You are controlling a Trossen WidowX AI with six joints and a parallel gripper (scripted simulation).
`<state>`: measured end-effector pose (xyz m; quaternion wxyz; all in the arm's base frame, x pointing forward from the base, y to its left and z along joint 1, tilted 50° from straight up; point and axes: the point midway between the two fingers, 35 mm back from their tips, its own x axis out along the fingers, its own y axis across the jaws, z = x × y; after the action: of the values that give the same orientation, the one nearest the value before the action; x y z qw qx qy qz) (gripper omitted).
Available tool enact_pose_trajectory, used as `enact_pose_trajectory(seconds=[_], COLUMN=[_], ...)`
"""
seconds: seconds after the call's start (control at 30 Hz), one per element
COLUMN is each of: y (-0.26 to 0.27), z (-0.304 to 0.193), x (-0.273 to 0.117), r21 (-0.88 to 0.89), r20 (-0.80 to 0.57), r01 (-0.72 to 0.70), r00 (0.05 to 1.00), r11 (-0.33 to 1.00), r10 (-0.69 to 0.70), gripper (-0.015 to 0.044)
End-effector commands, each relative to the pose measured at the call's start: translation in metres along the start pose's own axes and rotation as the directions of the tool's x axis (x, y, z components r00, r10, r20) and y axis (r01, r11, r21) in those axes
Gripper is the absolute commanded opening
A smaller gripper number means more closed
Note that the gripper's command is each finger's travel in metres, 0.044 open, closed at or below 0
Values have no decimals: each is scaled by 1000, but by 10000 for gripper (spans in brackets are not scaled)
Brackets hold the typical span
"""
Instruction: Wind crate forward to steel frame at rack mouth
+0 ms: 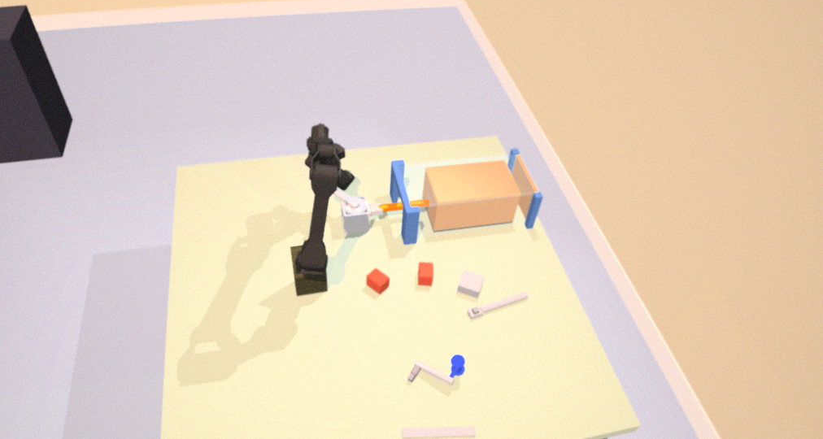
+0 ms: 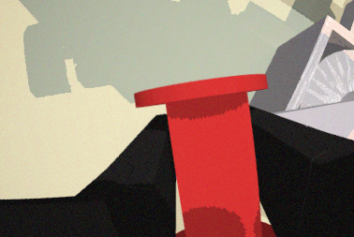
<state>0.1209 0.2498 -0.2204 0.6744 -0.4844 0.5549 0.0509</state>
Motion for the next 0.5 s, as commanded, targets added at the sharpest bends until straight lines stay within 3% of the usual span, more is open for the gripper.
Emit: enact_pose_trajectory(seconds=[0.0, 0.47], y=[0, -3], z=[-17, -29], x=[-3, -9], r21=[-22, -23], r20=[-28, -29], r01=[1, 1], r00=[1000, 1000], r11=[1000, 1000], r10=[-1, -1], gripper=[0, 0])
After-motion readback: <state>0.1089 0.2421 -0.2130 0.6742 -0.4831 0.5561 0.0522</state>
